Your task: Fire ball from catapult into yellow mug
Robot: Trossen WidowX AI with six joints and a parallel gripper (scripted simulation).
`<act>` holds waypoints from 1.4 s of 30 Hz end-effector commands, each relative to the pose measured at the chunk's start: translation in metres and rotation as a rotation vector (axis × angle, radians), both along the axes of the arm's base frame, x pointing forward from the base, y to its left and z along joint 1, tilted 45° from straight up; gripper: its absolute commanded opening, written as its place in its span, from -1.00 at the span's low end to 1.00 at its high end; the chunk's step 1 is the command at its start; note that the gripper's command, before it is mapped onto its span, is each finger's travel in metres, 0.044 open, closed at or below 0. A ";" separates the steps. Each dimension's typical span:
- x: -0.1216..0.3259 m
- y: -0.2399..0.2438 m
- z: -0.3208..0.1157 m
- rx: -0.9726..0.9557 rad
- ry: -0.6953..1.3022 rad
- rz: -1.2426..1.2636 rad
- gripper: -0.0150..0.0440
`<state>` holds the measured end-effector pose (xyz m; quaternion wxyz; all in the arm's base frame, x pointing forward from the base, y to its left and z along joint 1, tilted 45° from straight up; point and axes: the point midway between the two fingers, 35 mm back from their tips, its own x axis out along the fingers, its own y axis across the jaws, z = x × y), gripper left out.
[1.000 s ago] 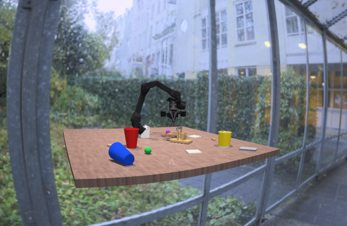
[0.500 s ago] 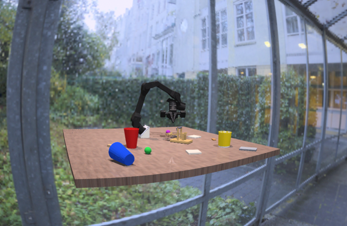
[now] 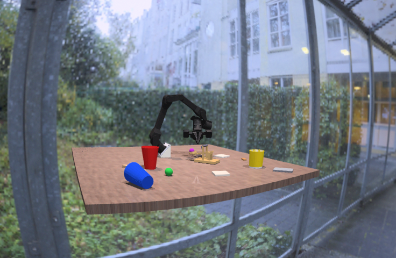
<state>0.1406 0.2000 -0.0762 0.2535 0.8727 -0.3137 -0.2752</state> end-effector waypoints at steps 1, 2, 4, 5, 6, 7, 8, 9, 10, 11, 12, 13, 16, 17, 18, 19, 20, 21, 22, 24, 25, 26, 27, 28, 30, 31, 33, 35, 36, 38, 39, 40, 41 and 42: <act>0.000 -0.009 -0.007 -0.018 0.004 0.004 -0.49; 0.000 -0.010 -0.008 -0.018 0.004 0.004 -0.49; 0.000 -0.012 -0.011 -0.018 0.004 0.004 -0.49; 0.000 -0.014 -0.012 -0.018 0.004 0.004 -0.49; -0.001 -0.015 -0.013 -0.018 0.004 0.004 -0.49; -0.001 -0.016 -0.014 -0.018 0.004 0.004 -0.49; -0.001 -0.017 -0.015 -0.018 0.004 0.004 -0.49; -0.001 -0.018 -0.017 -0.018 0.004 0.004 -0.49; -0.001 -0.019 -0.018 -0.018 0.004 0.004 -0.49; -0.001 -0.020 -0.019 -0.018 0.004 0.004 -0.49; -0.001 -0.022 -0.020 -0.018 0.004 0.004 -0.49; -0.001 -0.023 -0.021 -0.018 0.004 0.004 -0.49; -0.001 -0.026 -0.025 -0.018 0.004 0.004 -0.49; -0.001 -0.028 -0.026 -0.018 0.004 0.004 -0.49; -0.001 -0.029 -0.027 -0.018 0.004 0.004 -0.49; -0.001 -0.030 -0.028 -0.018 0.004 0.004 -0.49; -0.001 -0.031 -0.029 -0.018 0.004 0.004 -0.49; -0.001 -0.033 -0.030 -0.018 0.004 0.004 -0.49; -0.001 -0.034 -0.032 -0.018 0.004 0.004 -0.49; -0.002 -0.036 -0.034 -0.018 0.004 0.004 -0.49; -0.002 -0.038 -0.035 -0.019 0.004 0.004 -0.49; -0.002 -0.039 -0.036 -0.019 0.004 0.004 -0.49; -0.002 -0.040 -0.037 -0.019 0.004 0.004 -0.49; -0.002 -0.041 -0.038 -0.019 0.004 0.004 -0.49; -0.002 -0.044 -0.040 -0.019 0.004 0.004 -0.49; -0.002 -0.045 -0.041 -0.019 0.004 0.004 -0.49; -0.002 -0.048 -0.043 -0.019 0.004 0.004 -0.49; -0.003 -0.050 -0.045 -0.019 0.003 0.004 -0.49; -0.003 -0.052 -0.046 -0.019 0.003 0.004 -0.49; -0.003 -0.054 -0.048 -0.019 0.003 0.004 -0.49; -0.003 -0.055 -0.049 -0.019 0.003 0.004 -0.49; -0.003 -0.056 -0.049 -0.019 0.003 0.004 -0.49; -0.003 -0.056 -0.049 -0.019 0.003 0.004 -0.49; -0.003 -0.056 -0.049 -0.019 0.003 0.004 -0.49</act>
